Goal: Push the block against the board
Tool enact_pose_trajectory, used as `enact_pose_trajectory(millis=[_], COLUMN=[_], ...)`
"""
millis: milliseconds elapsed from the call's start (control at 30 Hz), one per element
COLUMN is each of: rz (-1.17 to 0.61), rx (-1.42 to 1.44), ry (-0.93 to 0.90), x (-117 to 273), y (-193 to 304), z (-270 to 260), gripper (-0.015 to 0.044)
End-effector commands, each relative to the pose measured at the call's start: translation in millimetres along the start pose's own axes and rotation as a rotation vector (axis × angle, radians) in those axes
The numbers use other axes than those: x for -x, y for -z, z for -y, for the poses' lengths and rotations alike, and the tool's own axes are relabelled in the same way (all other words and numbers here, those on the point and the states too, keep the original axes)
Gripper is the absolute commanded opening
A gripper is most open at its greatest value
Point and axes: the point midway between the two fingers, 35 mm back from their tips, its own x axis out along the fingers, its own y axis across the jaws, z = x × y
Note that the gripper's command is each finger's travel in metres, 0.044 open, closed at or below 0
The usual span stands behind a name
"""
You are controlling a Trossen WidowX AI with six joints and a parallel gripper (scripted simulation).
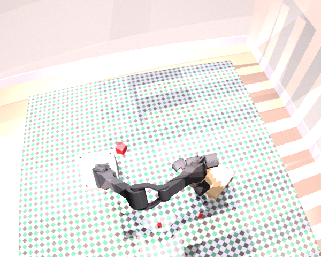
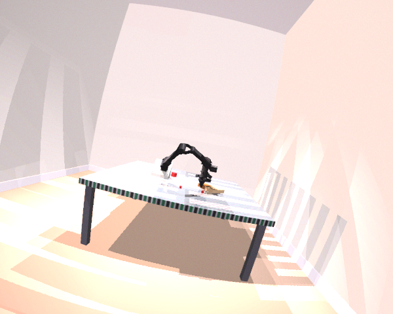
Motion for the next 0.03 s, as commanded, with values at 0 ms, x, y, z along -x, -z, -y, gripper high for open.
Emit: enact_pose_trajectory(millis=[0], rz=[0.001], rx=[-0.006], ry=[0.001], x=[0.0], y=[3.9], z=[0.8], gripper=[0.0000])
